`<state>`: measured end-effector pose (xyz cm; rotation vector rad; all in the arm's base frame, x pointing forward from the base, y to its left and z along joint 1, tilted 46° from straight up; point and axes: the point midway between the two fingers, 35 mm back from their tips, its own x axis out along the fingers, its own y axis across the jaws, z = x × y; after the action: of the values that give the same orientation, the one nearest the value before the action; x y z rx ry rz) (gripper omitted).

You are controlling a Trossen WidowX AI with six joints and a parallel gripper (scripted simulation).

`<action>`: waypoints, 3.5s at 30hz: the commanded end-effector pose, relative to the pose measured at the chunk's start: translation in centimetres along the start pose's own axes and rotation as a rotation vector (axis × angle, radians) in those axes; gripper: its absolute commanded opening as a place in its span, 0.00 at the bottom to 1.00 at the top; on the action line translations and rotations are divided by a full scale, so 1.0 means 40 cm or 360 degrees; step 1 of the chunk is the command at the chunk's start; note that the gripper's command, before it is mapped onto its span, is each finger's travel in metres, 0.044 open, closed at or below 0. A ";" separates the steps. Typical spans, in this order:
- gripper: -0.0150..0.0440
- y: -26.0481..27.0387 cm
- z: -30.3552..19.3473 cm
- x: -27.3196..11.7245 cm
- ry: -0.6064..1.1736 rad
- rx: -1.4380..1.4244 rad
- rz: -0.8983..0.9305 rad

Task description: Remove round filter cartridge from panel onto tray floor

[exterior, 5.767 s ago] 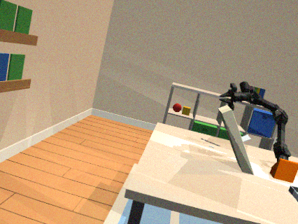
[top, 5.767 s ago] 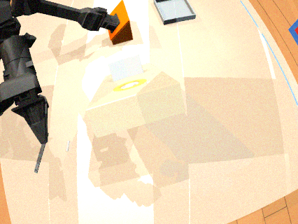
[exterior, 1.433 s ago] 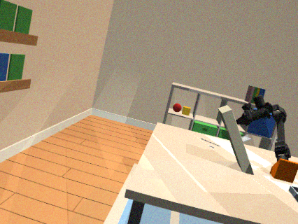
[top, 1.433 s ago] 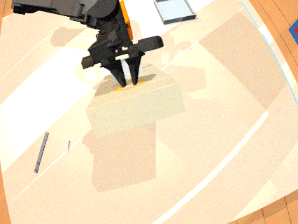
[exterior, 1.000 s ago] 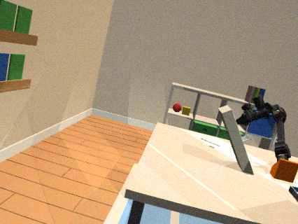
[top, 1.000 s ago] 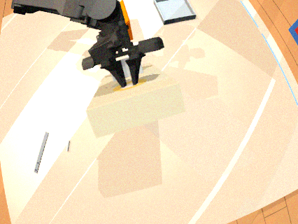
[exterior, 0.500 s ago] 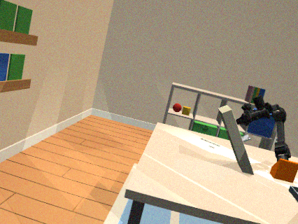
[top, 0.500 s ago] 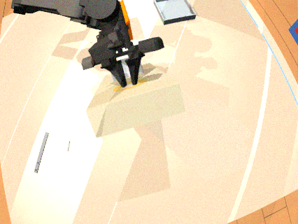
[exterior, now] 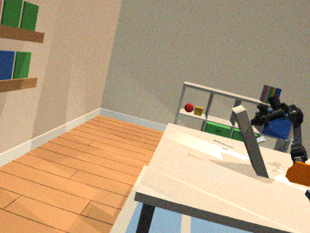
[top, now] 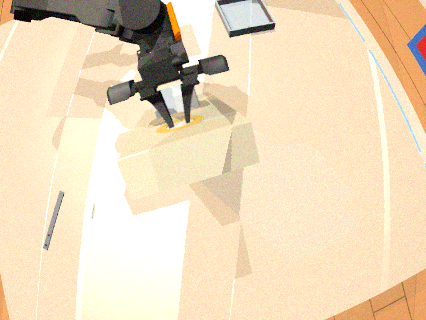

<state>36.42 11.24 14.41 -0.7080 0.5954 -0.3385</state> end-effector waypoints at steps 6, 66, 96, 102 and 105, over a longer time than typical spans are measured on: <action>0.25 0.000 -0.003 0.017 0.0012 -0.0486 0.0008; 0.25 -0.001 -0.003 0.027 0.0009 -0.1603 0.0012; 0.25 0.005 -0.001 -0.006 -0.0010 -0.1643 0.0005; 0.25 0.013 -0.001 -0.070 0.0006 -0.1625 0.0028; 0.25 0.013 -0.002 -0.104 0.0011 -0.1618 0.0031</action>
<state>34.31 12.62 15.28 -1.6804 0.7787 -0.0079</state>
